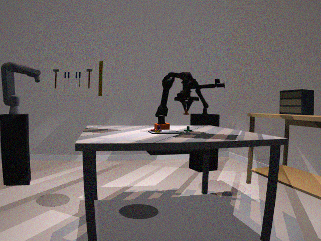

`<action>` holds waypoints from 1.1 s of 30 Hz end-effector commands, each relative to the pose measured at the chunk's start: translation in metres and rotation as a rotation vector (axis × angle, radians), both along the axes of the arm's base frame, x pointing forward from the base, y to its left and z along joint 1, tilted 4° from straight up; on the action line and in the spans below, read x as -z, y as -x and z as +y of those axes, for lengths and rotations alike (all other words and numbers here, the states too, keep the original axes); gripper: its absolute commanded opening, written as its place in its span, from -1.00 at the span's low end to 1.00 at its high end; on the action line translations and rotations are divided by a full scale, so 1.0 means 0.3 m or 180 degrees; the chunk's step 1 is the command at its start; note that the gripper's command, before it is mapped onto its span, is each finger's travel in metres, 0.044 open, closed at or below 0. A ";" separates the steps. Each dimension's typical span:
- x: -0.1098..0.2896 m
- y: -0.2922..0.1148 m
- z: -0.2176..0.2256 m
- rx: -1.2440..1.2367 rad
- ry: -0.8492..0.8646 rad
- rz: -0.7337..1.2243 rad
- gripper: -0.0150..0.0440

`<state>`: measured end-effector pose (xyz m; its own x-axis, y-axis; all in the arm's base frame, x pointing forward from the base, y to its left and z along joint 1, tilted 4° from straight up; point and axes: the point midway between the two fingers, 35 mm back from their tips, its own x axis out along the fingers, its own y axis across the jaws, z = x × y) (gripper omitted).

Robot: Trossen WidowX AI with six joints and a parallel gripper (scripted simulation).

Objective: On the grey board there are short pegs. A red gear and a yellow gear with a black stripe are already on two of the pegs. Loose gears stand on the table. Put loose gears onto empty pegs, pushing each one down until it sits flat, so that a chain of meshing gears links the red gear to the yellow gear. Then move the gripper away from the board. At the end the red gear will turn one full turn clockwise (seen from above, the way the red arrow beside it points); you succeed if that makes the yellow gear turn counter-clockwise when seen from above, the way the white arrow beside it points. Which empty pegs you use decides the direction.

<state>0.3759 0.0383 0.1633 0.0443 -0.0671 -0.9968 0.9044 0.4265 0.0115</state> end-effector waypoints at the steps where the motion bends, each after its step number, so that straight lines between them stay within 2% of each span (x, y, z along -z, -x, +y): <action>1: -0.031 0.007 0.000 0.0022 0.0007 -0.0010 -0.49; 33: 0.063 0.040 -0.268 0.0022 0.0025 -0.0006 -0.49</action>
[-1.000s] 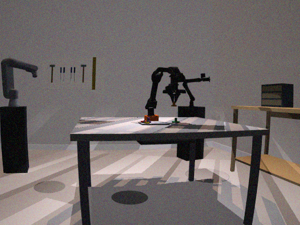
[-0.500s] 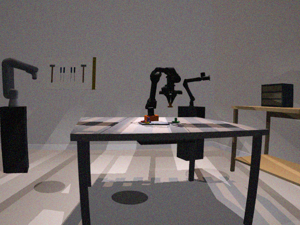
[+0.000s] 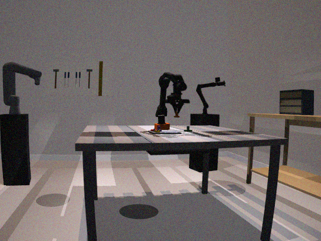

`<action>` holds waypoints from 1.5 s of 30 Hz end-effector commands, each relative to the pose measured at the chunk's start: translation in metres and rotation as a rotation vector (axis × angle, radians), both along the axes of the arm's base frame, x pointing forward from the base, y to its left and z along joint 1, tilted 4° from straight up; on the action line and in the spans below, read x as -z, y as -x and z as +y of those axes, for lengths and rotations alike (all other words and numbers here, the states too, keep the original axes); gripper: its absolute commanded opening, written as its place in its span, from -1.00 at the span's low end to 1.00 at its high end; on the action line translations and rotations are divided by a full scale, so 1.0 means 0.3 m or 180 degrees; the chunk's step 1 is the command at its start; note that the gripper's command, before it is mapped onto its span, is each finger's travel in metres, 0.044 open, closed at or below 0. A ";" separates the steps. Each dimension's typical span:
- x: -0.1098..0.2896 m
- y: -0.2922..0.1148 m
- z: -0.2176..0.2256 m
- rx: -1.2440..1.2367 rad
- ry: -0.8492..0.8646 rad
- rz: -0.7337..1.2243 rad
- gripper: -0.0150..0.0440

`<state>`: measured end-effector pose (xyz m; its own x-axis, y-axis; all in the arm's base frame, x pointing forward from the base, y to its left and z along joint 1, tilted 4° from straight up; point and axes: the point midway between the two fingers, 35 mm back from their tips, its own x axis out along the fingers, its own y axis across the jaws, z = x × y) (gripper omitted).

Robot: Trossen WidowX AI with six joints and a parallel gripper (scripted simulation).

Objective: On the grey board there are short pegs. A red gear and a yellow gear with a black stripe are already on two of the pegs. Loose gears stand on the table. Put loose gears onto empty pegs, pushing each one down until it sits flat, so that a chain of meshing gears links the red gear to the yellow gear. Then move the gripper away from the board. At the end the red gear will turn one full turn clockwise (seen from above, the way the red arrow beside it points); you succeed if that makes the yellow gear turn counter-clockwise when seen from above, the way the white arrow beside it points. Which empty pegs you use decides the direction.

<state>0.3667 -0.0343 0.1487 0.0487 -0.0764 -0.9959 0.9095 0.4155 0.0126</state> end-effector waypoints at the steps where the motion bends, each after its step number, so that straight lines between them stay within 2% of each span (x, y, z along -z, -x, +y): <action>1: 0.018 0.012 -0.035 -0.0017 -0.0002 0.0011 -0.49; 45: 0.167 0.194 -0.379 -0.0016 0.0041 0.0026 -0.49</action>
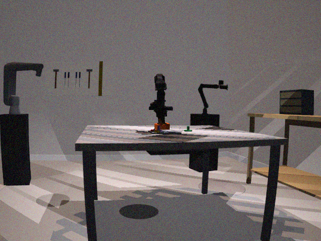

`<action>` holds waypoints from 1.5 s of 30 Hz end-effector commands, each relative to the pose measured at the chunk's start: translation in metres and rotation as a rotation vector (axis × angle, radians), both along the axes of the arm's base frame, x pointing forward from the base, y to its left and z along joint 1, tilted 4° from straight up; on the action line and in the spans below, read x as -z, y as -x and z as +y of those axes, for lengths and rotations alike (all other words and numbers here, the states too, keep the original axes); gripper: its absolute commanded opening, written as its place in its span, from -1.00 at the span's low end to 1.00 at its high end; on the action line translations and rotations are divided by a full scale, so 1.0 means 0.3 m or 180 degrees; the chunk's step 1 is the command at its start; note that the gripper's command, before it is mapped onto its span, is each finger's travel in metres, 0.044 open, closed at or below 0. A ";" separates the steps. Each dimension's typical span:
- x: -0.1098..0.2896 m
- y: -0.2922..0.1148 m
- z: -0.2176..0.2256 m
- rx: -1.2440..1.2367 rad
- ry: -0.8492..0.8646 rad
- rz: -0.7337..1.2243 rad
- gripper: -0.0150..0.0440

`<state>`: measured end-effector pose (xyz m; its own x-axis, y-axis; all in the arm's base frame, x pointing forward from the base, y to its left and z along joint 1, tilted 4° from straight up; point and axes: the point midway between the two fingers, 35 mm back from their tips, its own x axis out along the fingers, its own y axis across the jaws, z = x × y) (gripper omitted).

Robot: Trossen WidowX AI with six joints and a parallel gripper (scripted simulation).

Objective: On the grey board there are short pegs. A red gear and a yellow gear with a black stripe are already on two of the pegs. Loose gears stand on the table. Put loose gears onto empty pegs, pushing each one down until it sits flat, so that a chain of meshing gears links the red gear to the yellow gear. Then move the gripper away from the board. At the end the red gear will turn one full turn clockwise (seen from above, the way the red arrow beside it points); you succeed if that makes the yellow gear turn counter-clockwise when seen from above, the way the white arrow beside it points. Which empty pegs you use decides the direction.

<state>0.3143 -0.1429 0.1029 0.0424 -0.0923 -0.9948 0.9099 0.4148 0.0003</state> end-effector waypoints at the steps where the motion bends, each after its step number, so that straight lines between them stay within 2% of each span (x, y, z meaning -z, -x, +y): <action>1: 0.016 0.022 -0.020 -0.0019 -0.0010 0.0007 -0.49; 11: 0.009 0.024 -0.019 -0.0221 -0.0001 0.0025 -0.49; 35: 0.006 0.026 -0.019 -0.2324 0.0087 0.0217 -0.49; 45: 0.007 0.025 -0.019 -0.2397 0.0090 0.0224 -0.49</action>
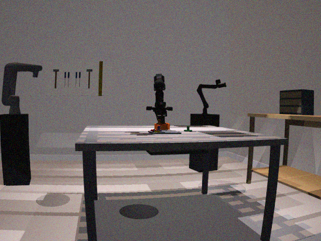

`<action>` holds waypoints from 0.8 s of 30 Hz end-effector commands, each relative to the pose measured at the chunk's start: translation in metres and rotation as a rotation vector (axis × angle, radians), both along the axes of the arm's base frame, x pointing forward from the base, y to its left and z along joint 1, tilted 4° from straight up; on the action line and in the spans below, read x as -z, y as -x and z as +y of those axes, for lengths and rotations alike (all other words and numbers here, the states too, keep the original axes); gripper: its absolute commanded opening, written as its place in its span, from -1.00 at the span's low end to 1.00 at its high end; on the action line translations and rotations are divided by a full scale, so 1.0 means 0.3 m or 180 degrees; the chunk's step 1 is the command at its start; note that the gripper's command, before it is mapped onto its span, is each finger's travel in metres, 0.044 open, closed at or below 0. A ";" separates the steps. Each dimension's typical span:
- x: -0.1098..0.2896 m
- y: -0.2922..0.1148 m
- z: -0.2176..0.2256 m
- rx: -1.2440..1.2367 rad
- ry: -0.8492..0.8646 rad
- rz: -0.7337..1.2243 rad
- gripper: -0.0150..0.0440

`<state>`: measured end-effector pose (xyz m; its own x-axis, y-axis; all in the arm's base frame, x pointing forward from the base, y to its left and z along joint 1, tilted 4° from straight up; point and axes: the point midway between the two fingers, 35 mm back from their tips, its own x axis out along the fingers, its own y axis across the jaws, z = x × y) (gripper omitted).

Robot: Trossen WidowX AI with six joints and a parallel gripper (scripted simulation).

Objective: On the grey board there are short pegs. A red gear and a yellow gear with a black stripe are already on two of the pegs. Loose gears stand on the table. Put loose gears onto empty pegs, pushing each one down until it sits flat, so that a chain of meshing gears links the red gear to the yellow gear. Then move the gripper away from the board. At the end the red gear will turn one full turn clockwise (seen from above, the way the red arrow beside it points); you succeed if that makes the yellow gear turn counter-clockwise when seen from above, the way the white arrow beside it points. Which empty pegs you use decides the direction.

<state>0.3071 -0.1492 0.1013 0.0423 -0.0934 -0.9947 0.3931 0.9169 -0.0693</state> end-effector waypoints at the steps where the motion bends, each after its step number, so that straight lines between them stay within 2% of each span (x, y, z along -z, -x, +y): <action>1: 0.002 0.001 0.002 -0.0080 -0.0010 0.0012 -0.49; 14: 0.054 0.001 -0.003 -0.0841 0.0022 0.0083 -0.49; 24: 0.096 -0.002 -0.008 -0.0645 0.0014 0.0065 -0.49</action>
<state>0.3084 -0.1521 0.0782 0.0436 -0.0943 -0.9946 0.1651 0.9825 -0.0859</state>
